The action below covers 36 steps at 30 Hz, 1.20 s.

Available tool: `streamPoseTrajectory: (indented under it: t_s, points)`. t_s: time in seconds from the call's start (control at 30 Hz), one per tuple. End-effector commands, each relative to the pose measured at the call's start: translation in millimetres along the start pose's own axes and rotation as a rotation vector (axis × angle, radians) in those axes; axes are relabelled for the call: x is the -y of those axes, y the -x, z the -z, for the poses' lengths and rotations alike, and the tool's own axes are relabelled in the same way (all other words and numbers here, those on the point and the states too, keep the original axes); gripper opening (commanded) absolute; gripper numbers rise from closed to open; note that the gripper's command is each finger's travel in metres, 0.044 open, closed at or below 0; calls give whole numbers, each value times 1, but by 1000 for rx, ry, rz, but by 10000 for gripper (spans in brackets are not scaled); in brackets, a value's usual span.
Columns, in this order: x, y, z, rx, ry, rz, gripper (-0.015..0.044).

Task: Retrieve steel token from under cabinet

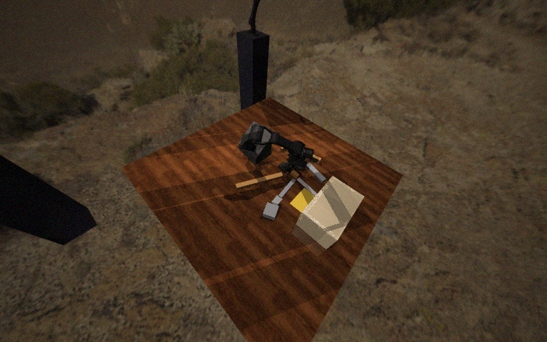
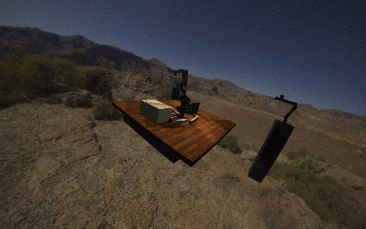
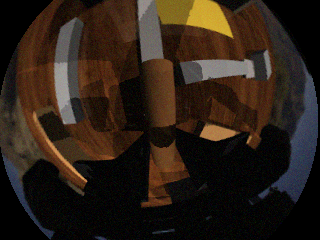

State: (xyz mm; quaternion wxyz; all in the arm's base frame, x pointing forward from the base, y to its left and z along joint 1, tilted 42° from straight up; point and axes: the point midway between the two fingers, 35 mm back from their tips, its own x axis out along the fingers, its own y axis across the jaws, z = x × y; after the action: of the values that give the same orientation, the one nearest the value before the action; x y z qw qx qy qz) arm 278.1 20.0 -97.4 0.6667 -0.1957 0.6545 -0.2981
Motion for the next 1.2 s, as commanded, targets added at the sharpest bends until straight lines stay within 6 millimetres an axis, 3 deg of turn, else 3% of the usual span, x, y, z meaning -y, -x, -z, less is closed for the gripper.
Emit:
streamPoseTrajectory:
  t_s: [0.0, 0.93, 1.17]
  points:
    - [0, -1, 10, -5, 4, 3, 0]
    - [-3, -1, 50, -6, 5, 2, 0]
    - [-6, 1, 46, -1, 2, -1, 0]
